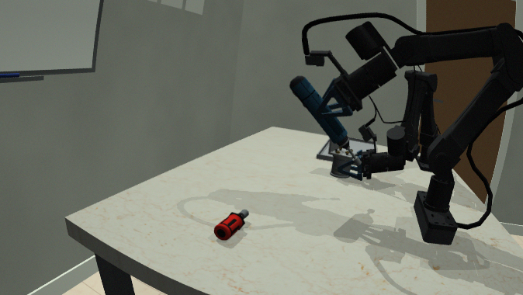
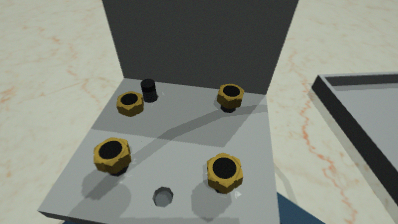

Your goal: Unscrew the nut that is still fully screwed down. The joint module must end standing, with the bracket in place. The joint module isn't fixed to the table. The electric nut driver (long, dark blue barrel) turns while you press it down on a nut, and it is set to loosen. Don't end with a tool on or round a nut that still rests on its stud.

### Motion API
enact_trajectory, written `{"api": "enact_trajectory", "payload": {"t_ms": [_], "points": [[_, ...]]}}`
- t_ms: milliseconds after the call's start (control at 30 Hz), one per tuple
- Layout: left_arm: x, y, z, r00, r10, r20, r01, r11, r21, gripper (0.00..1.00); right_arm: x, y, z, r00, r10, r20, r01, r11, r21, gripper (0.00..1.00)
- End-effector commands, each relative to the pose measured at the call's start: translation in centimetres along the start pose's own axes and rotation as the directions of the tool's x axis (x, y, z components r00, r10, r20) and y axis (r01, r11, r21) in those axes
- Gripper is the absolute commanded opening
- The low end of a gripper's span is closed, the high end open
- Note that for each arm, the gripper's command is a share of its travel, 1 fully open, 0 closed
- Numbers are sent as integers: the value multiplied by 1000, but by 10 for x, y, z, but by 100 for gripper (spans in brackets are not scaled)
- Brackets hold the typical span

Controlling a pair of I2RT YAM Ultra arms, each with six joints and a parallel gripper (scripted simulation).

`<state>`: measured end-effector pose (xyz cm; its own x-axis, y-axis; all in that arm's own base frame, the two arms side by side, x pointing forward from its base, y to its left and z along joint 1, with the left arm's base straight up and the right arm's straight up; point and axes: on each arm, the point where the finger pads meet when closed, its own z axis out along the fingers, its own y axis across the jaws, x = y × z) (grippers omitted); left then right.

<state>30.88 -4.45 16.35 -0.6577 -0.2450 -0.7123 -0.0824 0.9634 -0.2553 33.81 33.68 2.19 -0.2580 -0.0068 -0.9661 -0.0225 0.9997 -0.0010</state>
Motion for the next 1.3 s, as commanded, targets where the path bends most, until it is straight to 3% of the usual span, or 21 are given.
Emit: {"api": "enact_trajectory", "payload": {"t_ms": [0,267,333,433,533,833,900,1000,1067,1267], "points": [[-30,5,-4,996,-64,57,66,998,-21,42,-16,6,3,999,43,25,-43,999,1,59],[-25,38,3,982,-187,-17,184,975,-124,42,-16,6,3,999,43,25,-43,999,1,59],[-38,34,-5,983,-181,39,184,978,-97,42,-16,6,3,999,43,25,-43,999,1,59],[-37,31,-5,984,-176,35,179,980,-90,42,-16,6,3,999,43,25,-43,999,1,59],[-24,51,4,971,-236,-27,229,959,-167,42,-16,6,3,999,43,25,-43,999,1,59],[-17,88,6,920,-386,-70,353,891,-285,42,-16,6,3,999,43,25,-43,999,1,59],[-30,84,-1,927,-374,-19,358,899,-253,42,-16,6,3,999,43,25,-43,999,1,59],[-30,81,0,929,-369,-25,352,903,-247,42,-16,6,3,999,43,25,-43,999,1,59],[-15,96,5,904,-421,-74,380,871,-311,42,-16,6,3,999,43,25,-43,999,1,59],[-8,120,2,850,-520,-81,453,802,-389,42,-16,6,3,999,43,25,-43,999,1,59]]}}
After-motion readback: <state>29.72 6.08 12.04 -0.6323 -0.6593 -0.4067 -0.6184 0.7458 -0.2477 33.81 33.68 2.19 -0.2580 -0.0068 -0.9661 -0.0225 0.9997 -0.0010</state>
